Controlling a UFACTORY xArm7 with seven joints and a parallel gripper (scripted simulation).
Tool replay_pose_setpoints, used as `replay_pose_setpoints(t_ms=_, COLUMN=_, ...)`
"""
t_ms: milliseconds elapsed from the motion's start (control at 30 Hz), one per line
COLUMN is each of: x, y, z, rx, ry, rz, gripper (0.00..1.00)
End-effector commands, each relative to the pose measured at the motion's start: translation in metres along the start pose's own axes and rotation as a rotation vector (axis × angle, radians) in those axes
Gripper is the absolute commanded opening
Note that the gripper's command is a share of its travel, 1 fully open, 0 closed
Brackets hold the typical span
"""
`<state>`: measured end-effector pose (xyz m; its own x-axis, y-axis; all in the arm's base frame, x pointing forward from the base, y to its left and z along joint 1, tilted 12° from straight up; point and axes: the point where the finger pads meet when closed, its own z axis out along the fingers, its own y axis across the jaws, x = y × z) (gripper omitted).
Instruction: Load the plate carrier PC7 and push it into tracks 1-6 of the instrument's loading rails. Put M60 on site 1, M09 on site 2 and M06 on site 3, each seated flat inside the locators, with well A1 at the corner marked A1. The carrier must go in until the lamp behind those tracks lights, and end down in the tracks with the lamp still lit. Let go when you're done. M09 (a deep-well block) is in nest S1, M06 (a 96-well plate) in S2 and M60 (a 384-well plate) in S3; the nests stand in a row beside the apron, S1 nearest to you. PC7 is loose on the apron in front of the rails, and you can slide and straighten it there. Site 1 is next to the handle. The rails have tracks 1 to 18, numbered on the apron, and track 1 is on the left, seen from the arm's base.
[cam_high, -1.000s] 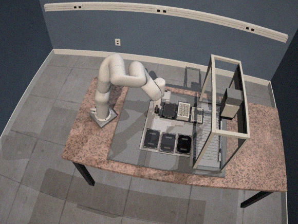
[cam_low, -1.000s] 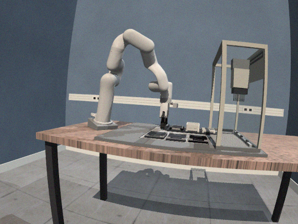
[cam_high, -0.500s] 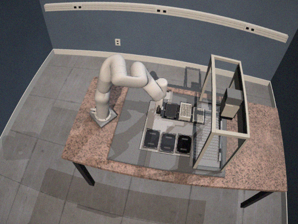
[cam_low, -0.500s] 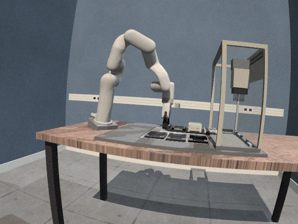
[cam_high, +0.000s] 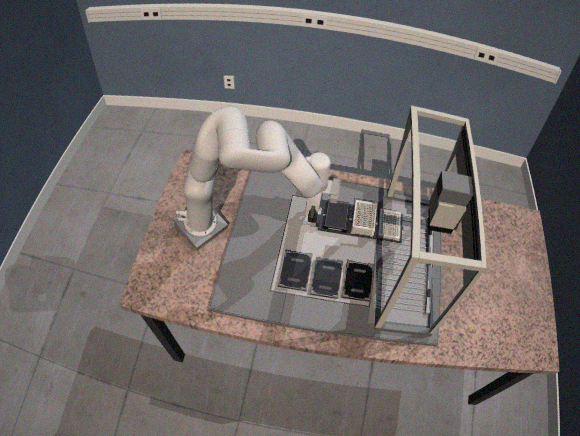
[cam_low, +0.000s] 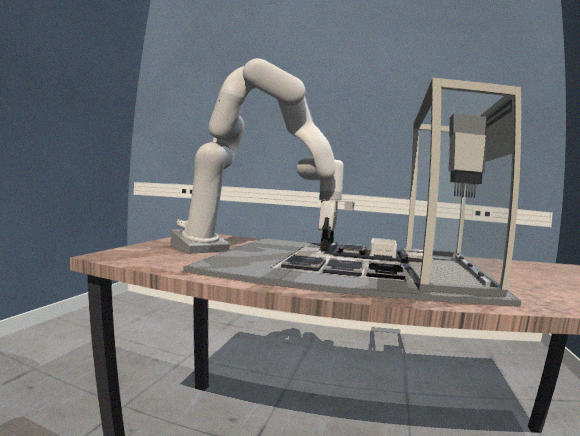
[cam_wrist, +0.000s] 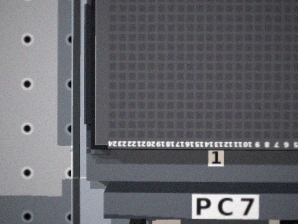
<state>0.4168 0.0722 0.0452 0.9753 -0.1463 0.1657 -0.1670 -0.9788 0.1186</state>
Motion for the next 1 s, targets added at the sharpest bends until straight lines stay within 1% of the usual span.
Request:
replay_pose_setpoints(t_ms=0, x=0.004, y=-0.001, z=-0.001, rx=0.001, ry=0.003, rz=0.000, gripper=0.82)
replay_pose_setpoints(t_ms=967, x=0.031, y=-0.001, z=-0.001, rx=0.001, ry=0.003, rz=0.000, gripper=0.82)
